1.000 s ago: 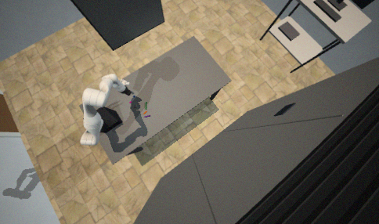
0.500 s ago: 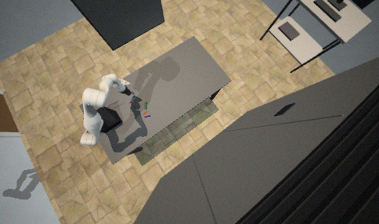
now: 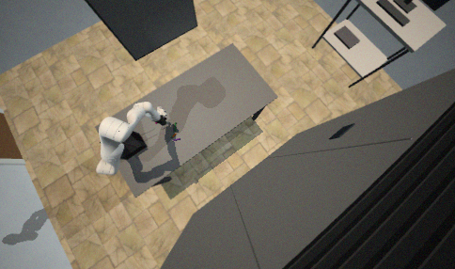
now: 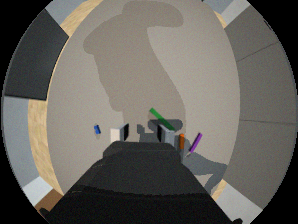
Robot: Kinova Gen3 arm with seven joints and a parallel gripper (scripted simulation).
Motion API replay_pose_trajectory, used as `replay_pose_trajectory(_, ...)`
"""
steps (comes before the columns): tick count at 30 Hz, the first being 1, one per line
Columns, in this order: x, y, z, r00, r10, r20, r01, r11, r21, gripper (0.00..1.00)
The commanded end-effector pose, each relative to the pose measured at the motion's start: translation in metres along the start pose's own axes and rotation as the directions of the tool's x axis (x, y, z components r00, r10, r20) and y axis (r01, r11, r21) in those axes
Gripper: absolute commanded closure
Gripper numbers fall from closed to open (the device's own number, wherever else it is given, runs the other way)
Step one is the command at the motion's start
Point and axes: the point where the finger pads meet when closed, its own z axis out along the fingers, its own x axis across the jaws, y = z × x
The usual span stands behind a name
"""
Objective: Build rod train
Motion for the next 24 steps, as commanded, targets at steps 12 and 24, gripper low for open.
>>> replay_pose_trajectory(12,0.148,0.048,0.011,0.888,0.459,0.022,-0.459,0.889,-0.011,0.00)
replay_pose_trajectory(24,0.149,0.050,0.013,0.887,0.461,0.018,-0.461,0.887,-0.013,0.46)
